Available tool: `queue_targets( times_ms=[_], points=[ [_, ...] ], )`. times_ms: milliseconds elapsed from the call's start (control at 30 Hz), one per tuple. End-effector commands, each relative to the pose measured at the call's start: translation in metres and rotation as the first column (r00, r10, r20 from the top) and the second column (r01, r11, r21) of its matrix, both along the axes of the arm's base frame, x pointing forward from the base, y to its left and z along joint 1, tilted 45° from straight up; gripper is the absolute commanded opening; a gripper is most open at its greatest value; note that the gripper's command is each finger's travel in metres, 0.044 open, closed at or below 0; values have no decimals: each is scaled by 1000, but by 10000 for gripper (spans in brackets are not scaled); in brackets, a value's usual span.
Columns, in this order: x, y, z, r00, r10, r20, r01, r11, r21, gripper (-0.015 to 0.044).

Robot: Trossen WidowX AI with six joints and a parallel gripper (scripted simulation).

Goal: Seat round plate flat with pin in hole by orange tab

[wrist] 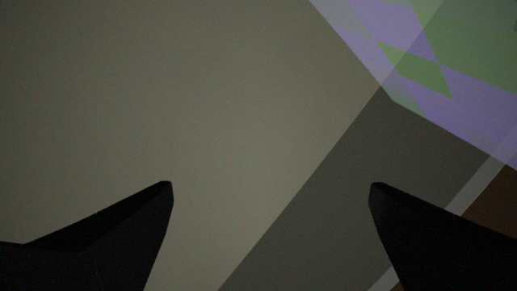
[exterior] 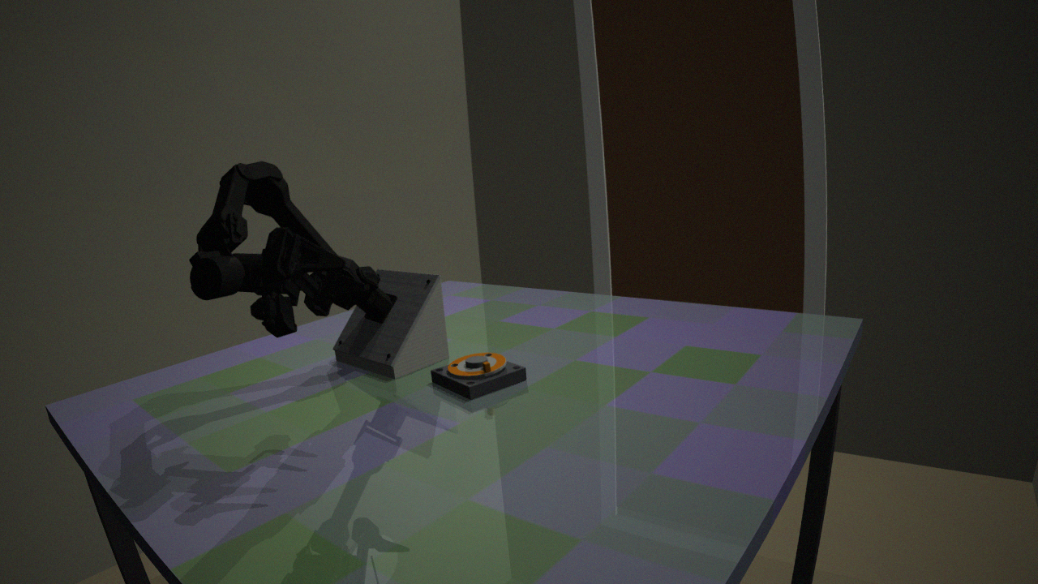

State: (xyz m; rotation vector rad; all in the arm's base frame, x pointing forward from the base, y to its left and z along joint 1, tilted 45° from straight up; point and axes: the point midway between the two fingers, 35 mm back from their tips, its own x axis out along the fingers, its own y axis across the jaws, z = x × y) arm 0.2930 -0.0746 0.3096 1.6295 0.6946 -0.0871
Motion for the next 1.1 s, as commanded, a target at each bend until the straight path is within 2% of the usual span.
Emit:
queue_targets(
  times_ms=[0, 100, 233, 300, 367, 467, 500, 567, 600, 767, 833, 933, 1067],
  points=[
    [2, 0, -3, 1000, 2, -10, -2, 1000, -7, 374],
    [19, 5, -47, 988, 31, -153, -50, 991, -121, 295],
    [34, 21, -119, 916, 85, -391, -222, 921, -320, 190],
    [35, 24, -130, 898, 93, -430, -261, 899, -351, 138],
    [35, 33, -159, 838, 109, -535, -380, 819, -429, 85],
    [30, 46, -202, 714, 109, -692, -593, 620, -514, 6],
    [27, 50, -214, 668, 99, -737, -660, 535, -527, 0],
    [26, 53, -220, 641, 92, -762, -699, 479, -530, 0],
    [24, 56, -228, 606, 80, -791, -745, 406, -530, 0],
    [14, 74, -261, 405, -74, -911, -910, -127, -395, 0],
    [14, 76, -263, 389, -97, -916, -912, -185, -367, 0],
    [13, 84, -269, 346, -180, -921, -892, -368, -263, 0],
    [14, 86, -269, 343, -187, -920, -889, -382, -254, 0]
  ],
)
